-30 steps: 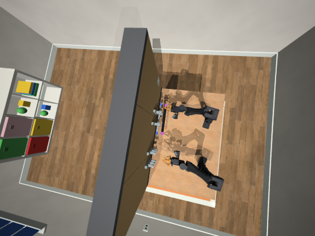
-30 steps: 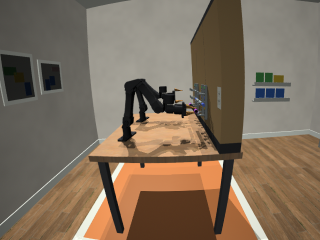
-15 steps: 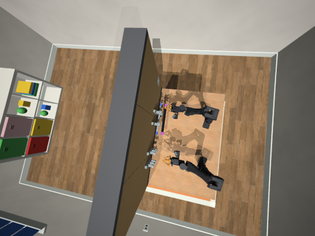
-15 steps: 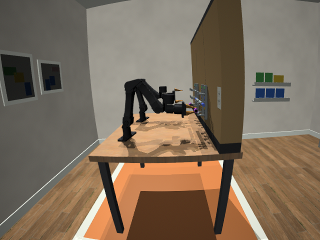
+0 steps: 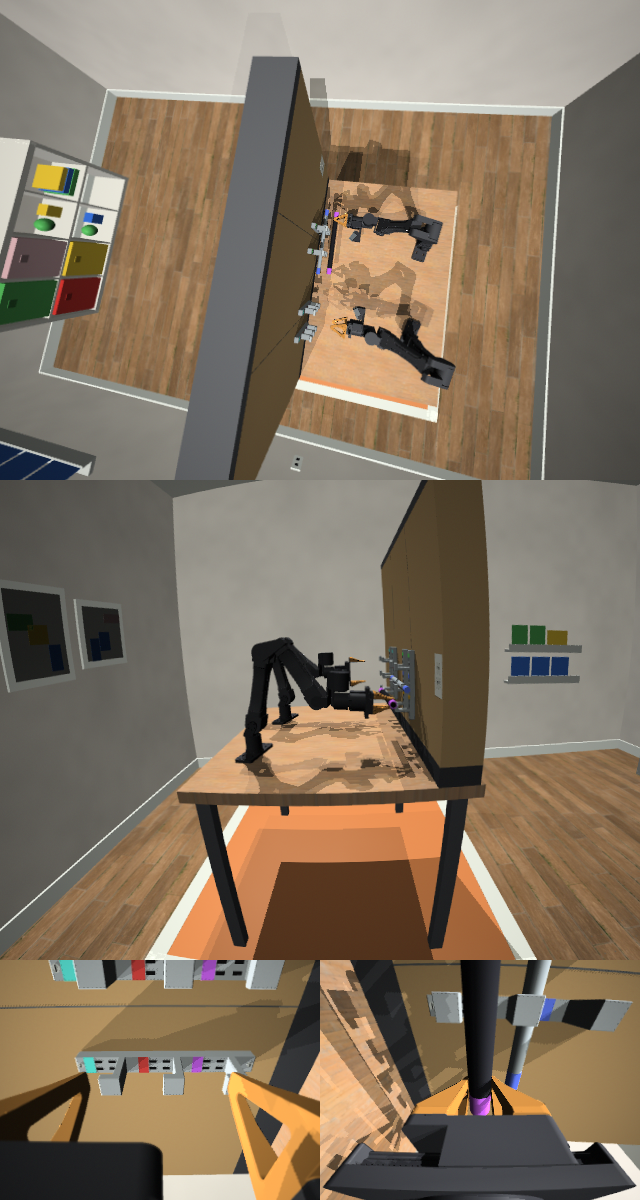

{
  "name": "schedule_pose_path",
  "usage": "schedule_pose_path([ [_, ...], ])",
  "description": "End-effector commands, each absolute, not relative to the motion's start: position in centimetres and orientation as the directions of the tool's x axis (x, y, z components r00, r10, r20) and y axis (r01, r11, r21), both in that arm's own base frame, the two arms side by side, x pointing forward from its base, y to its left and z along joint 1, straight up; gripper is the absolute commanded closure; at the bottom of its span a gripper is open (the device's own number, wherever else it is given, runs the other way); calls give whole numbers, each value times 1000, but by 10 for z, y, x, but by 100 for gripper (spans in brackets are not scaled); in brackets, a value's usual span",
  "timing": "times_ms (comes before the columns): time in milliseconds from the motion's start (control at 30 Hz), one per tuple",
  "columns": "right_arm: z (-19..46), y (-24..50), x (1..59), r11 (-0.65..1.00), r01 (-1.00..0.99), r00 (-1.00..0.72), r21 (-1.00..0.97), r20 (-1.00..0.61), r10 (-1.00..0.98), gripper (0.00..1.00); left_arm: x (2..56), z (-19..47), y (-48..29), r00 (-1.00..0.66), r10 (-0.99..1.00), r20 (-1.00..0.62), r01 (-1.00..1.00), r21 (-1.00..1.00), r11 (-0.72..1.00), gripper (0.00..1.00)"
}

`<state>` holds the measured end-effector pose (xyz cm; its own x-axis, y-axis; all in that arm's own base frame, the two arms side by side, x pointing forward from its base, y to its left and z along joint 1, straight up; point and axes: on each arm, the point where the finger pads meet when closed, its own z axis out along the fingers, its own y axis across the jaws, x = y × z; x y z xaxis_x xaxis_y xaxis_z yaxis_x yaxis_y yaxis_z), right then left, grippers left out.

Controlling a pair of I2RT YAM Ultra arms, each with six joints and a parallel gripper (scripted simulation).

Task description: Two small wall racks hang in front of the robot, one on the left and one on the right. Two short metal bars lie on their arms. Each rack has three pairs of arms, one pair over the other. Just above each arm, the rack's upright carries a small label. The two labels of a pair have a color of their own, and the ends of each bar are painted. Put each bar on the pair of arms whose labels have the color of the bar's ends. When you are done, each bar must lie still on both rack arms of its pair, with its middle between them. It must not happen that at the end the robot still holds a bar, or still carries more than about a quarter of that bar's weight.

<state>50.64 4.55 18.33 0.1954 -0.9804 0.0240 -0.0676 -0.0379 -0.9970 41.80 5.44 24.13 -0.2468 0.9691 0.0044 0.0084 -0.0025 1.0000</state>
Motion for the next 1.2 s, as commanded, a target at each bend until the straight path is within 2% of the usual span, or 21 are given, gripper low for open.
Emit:
schedule_pose_path([
  [0,202,47,505,0,0,192,-1000,0,-981,100,417,241,59,-261,965,0,0,1000,0,0],
  [1167,231,106,492,0,0,192,-1000,0,-981,100,417,241,59,-261,965,0,0,1000,0,0],
])
